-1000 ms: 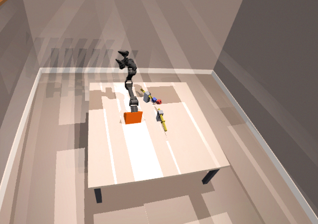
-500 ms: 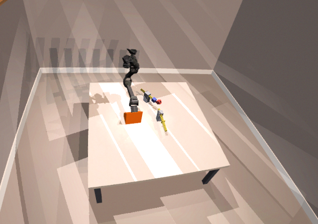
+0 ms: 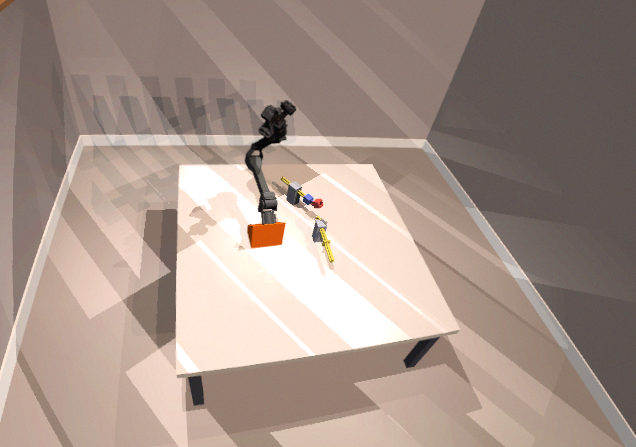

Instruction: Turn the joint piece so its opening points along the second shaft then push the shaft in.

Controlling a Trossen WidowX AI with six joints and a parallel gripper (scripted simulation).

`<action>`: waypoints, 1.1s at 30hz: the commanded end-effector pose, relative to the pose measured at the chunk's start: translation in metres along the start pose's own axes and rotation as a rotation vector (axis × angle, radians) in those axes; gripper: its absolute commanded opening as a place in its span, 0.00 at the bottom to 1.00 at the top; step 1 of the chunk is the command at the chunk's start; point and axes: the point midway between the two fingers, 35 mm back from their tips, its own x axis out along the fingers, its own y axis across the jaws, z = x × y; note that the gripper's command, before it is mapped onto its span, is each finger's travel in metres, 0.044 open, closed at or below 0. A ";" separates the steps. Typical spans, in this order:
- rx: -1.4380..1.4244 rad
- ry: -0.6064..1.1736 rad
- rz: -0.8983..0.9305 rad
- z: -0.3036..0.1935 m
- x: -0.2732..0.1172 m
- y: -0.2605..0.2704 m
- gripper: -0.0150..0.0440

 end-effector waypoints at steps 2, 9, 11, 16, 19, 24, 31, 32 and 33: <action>-0.111 0.155 0.043 -0.041 0.003 0.013 1.00; -0.238 0.344 0.101 -0.094 -0.002 0.025 1.00; -0.274 0.397 0.119 -0.108 -0.005 0.028 1.00; -0.361 0.530 0.171 -0.145 -0.015 0.035 1.00; -0.413 0.608 0.206 -0.165 -0.023 0.038 1.00; -0.496 0.736 0.267 -0.198 -0.040 0.043 1.00; -0.607 0.915 0.362 -0.241 -0.070 0.048 1.00; -0.623 0.941 0.376 -0.247 -0.074 0.048 1.00; -0.639 0.968 0.391 -0.253 -0.079 0.048 1.00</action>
